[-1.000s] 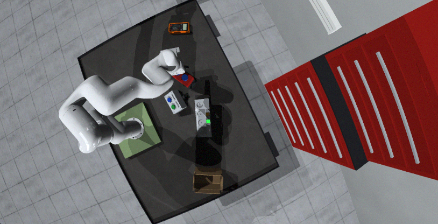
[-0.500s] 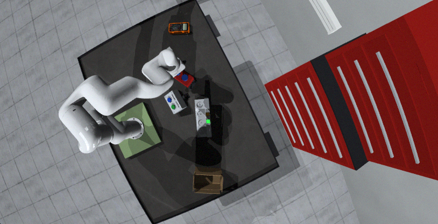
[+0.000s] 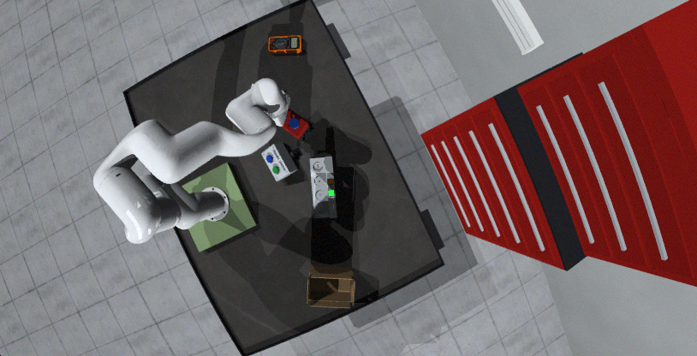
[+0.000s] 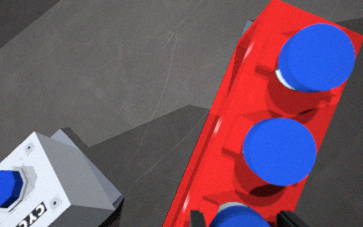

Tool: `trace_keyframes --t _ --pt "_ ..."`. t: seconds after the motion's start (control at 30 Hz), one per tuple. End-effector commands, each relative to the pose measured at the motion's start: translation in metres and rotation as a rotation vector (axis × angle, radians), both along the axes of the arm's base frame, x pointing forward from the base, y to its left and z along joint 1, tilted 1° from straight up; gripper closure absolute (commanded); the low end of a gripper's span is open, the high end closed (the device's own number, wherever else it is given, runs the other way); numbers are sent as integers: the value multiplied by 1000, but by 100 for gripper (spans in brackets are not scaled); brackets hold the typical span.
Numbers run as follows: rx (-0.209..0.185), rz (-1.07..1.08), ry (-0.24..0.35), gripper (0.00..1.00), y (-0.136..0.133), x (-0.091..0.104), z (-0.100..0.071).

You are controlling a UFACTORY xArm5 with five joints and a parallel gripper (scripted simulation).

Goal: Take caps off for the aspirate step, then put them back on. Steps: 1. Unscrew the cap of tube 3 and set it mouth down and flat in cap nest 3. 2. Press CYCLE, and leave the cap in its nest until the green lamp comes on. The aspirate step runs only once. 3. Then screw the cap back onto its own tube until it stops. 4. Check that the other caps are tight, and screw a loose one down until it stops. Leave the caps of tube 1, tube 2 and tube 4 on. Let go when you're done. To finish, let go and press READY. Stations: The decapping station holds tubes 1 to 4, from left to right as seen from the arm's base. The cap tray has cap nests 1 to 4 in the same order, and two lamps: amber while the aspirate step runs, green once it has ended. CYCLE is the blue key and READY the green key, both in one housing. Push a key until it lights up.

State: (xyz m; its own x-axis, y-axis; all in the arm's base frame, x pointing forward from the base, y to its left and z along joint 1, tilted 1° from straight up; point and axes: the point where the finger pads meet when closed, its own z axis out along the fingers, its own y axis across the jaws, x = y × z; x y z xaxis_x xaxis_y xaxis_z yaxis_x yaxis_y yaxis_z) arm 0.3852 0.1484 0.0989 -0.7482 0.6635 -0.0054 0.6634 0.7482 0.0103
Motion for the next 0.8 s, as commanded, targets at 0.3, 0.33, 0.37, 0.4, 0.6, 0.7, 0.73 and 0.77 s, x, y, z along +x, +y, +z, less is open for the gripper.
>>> trace_keyframes --t 0.3,0.33,0.37,0.4,0.6,0.7,0.73,0.77 --pt "-11 406 -7 54 0 1 1" --pt "-11 406 -7 54 0 1 1" --pt "-11 406 -7 54 0 1 1" --pt "-11 406 -7 100 0 1 1" --pt "-11 406 -7 100 0 1 1" --pt "-11 406 -7 100 0 1 1" --pt "-11 406 -7 100 0 1 1" --pt "-11 406 -7 100 0 1 1"
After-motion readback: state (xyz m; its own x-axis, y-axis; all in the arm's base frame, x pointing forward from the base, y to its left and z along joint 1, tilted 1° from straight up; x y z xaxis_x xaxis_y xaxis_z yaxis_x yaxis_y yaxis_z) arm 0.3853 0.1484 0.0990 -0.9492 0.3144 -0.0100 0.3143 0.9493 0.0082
